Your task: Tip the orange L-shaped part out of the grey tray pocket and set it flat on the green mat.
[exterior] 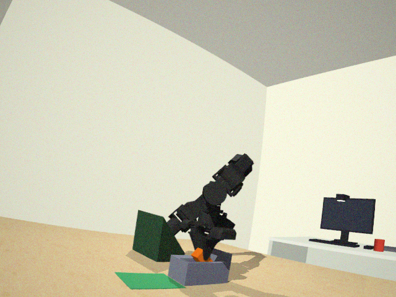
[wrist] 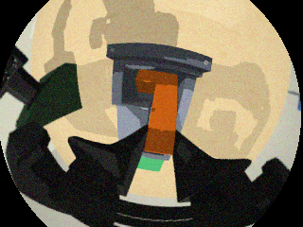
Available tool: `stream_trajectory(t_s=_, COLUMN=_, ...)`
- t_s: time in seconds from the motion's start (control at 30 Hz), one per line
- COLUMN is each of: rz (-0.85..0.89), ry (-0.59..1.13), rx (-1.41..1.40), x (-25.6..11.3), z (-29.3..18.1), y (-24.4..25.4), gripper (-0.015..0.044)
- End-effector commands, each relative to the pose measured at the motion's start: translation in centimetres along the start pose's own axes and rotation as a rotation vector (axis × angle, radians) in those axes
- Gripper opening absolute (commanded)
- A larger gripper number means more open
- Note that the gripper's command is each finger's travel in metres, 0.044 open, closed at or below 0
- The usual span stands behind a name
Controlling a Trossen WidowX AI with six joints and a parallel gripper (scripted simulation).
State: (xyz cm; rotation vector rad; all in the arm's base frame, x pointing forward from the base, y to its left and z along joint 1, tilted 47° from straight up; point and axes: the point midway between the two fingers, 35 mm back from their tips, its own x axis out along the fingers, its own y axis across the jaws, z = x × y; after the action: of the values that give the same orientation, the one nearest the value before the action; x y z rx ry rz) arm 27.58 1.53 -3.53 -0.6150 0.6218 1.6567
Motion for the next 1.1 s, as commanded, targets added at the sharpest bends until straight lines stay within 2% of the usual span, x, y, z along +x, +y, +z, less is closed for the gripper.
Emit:
stream_trajectory(t_s=0.0, rz=-0.001, ry=0.000, rx=-0.002, x=0.0, z=0.0, y=0.0, gripper=0.0082)
stream_trajectory(t_s=0.1, rz=-0.001, ry=0.000, rx=-0.002, x=0.0, z=0.0, y=0.0, gripper=0.0003)
stream_trajectory(t_s=0.13, rz=-0.001, ry=0.000, rx=-0.002, x=0.0, z=0.0, y=0.0, gripper=0.0000)
stream_trajectory(t_s=1.07, rz=-0.001, ry=-0.004, rx=0.006, x=-3.5, z=0.0, y=0.0, gripper=0.0000)
